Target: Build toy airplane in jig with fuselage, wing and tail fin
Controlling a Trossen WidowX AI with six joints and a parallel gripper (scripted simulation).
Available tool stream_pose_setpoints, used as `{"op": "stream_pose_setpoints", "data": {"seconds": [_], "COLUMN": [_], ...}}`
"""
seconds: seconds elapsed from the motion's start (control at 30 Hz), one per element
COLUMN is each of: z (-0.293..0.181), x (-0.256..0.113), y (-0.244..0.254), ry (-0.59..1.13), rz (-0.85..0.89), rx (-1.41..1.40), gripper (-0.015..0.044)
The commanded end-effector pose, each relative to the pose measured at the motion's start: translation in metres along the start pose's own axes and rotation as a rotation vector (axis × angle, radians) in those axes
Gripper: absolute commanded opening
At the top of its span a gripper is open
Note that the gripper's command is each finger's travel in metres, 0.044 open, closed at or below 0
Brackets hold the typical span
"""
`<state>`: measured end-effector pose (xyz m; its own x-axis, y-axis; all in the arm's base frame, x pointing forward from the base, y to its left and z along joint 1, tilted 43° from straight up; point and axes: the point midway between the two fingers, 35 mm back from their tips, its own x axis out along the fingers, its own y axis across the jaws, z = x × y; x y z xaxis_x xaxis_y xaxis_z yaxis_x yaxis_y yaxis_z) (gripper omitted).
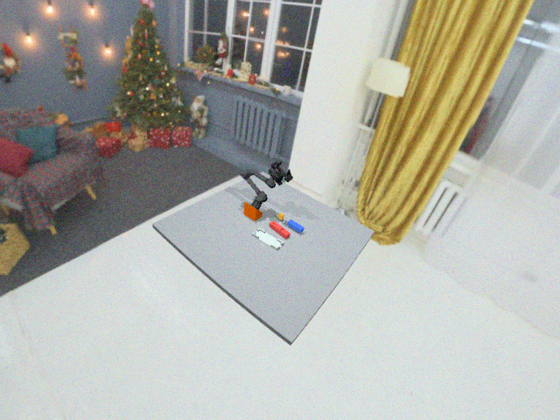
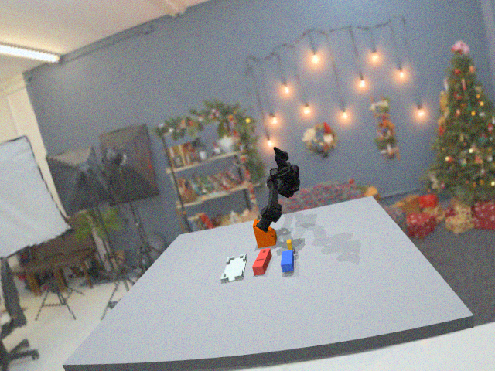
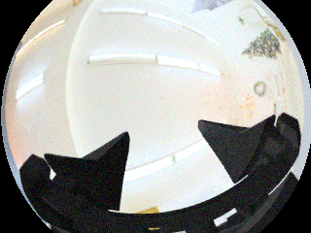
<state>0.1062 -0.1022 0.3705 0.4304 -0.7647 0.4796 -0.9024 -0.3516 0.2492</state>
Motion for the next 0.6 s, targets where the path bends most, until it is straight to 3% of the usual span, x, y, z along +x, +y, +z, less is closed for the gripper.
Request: {"op": "stream_pose_setpoints", "data": {"seconds": [0.0,0.13,0.3,0.57], "z": [0.0,-0.007,-0.023,0.01], "x": [0.0,0.004,0.016,0.021], "y": [0.0,-0.016,-0.077,-0.203], "ry": [0.0,0.029,0.15,0.465], "rz": [0.0,-0.035,-0.178,-0.592], "rx": [0.0,-0.158,-0.659,-1.518], "gripper": [0.0426,0.044,0.044,0.044]}}
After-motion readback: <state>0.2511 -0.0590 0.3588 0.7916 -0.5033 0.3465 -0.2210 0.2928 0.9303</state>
